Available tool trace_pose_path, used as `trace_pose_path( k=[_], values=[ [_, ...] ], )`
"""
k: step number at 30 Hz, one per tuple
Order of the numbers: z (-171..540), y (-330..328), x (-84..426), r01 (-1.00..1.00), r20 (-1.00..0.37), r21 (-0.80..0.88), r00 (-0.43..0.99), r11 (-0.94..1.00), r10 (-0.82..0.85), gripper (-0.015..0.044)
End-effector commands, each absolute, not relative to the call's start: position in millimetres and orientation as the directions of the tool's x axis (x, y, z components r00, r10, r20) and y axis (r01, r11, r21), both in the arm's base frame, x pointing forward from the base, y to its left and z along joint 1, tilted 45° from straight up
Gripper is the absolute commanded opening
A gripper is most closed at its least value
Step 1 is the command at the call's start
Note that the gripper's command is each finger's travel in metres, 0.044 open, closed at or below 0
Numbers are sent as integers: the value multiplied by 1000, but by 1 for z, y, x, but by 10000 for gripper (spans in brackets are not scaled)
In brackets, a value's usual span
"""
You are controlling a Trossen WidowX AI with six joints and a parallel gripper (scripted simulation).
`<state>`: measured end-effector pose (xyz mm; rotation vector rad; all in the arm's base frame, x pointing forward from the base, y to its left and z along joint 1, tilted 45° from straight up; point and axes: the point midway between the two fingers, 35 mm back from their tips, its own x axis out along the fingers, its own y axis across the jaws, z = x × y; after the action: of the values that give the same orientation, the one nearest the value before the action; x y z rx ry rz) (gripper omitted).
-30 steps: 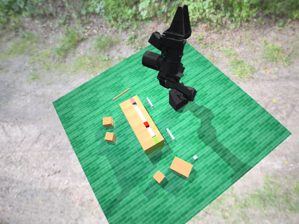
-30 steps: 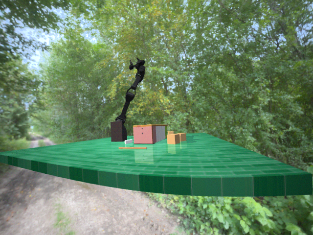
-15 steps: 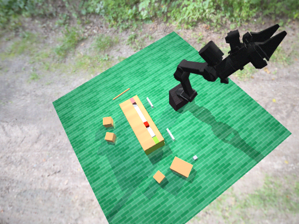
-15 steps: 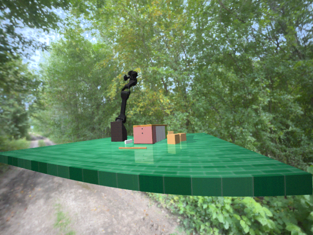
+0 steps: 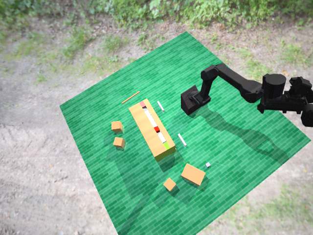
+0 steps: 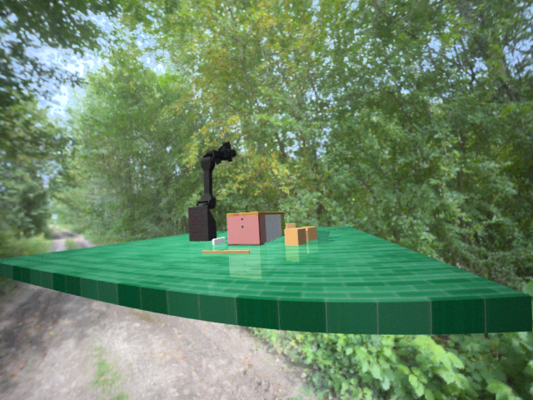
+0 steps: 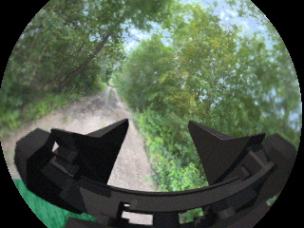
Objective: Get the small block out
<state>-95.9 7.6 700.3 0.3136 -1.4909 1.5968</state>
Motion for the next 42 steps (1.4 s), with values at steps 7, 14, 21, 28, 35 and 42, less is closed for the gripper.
trace_pose_path(
  k=[7,14,21,28,35,42],
  values=[
    [676,127,-37,-695,629,-660,-304,285,716,400],
    [629,201,38,-638,463,-698,-55,326,885,400],
    [559,243,133,-599,230,-735,217,316,949,400],
    [475,242,226,-605,-32,-748,445,274,895,400],
    [382,202,300,-677,-317,-698,583,232,748,400],
    [287,134,343,-783,-574,-579,590,227,568,400]
  ],
)
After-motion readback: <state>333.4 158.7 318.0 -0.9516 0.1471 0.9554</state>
